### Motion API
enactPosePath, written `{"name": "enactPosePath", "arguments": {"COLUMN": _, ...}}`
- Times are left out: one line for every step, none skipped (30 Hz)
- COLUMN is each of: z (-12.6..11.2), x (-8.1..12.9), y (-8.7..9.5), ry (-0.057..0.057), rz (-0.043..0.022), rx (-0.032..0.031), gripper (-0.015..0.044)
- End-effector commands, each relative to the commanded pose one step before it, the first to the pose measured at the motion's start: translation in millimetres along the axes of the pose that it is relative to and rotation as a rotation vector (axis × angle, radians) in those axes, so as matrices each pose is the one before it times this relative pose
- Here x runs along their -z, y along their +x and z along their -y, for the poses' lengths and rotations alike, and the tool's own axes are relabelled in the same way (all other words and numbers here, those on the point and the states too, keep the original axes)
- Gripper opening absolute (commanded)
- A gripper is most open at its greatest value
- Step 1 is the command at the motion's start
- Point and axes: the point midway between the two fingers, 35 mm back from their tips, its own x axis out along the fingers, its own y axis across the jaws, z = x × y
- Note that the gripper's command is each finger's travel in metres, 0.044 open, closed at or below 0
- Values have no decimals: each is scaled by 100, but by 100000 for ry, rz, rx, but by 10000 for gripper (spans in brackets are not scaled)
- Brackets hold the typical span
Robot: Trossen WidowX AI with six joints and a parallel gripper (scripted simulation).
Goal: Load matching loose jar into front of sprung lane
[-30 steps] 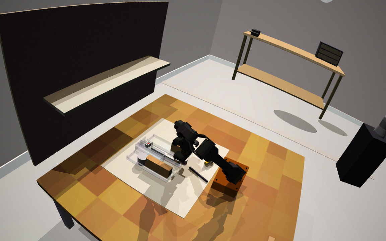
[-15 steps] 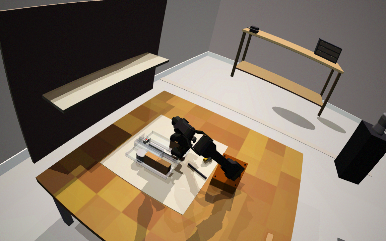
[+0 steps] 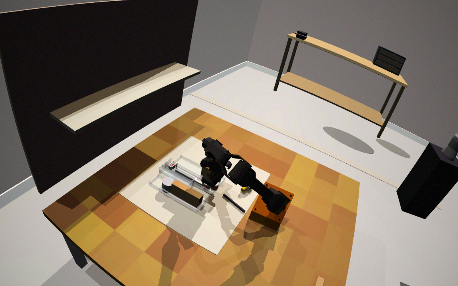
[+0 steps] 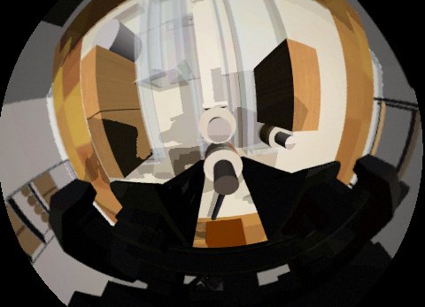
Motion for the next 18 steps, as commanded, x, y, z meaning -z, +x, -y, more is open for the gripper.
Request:
{"name": "enactPosePath", "arguments": {"z": -200, "x": -1080, "y": -341, "ry": -1524, "rz": 2402, "rx": -240, "gripper": 0}}
{"name": "enactPosePath", "arguments": {"z": -5, "x": -48, "y": -13, "ry": -2, "rz": 2, "rx": 0, "gripper": 0}}
{"name": "enactPosePath", "arguments": {"z": -5, "x": -48, "y": -13, "ry": -2, "rz": 2, "rx": 0, "gripper": 0}}
{"name": "enactPosePath", "arguments": {"z": -5, "x": -48, "y": -13, "ry": -2, "rz": 2, "rx": 0, "gripper": 0}}
{"name": "enactPosePath", "arguments": {"z": -5, "x": -48, "y": -13, "ry": -2, "rz": 2, "rx": 0, "gripper": 0}}
{"name": "enactPosePath", "arguments": {"z": -5, "x": -48, "y": -13, "ry": -2, "rz": 2, "rx": 0, "gripper": 0}}
{"name": "enactPosePath", "arguments": {"z": -5, "x": -47, "y": -13, "ry": -2, "rz": 2, "rx": 0, "gripper": 0}}
{"name": "enactPosePath", "arguments": {"z": -6, "x": -47, "y": -13, "ry": -2, "rz": 2, "rx": 0, "gripper": 0}}
{"name": "enactPosePath", "arguments": {"z": -6, "x": -47, "y": -13, "ry": -2, "rz": 2, "rx": 0, "gripper": 0}}
{"name": "enactPosePath", "arguments": {"z": -6, "x": -47, "y": -13, "ry": -2, "rz": 2, "rx": 0, "gripper": 0}}
{"name": "enactPosePath", "arguments": {"z": -6, "x": -47, "y": -13, "ry": -2, "rz": 2, "rx": 0, "gripper": 0}}
{"name": "enactPosePath", "arguments": {"z": -6, "x": -47, "y": -13, "ry": -2, "rz": 2, "rx": 0, "gripper": 0}}
{"name": "enactPosePath", "arguments": {"z": -6, "x": -47, "y": -13, "ry": -2, "rz": 2, "rx": 0, "gripper": 0}}
{"name": "enactPosePath", "arguments": {"z": -6, "x": -47, "y": -13, "ry": -2, "rz": 2, "rx": 0, "gripper": 0}}
{"name": "enactPosePath", "arguments": {"z": -6, "x": -47, "y": -13, "ry": -2, "rz": 2, "rx": 0, "gripper": 0}}
{"name": "enactPosePath", "arguments": {"z": -6, "x": -47, "y": -13, "ry": -2, "rz": 2, "rx": -1, "gripper": 0}}
{"name": "enactPosePath", "arguments": {"z": -6, "x": -47, "y": -13, "ry": -2, "rz": 2, "rx": -1, "gripper": 0}}
{"name": "enactPosePath", "arguments": {"z": -6, "x": -47, "y": -13, "ry": -2, "rz": 2, "rx": -1, "gripper": 0}}
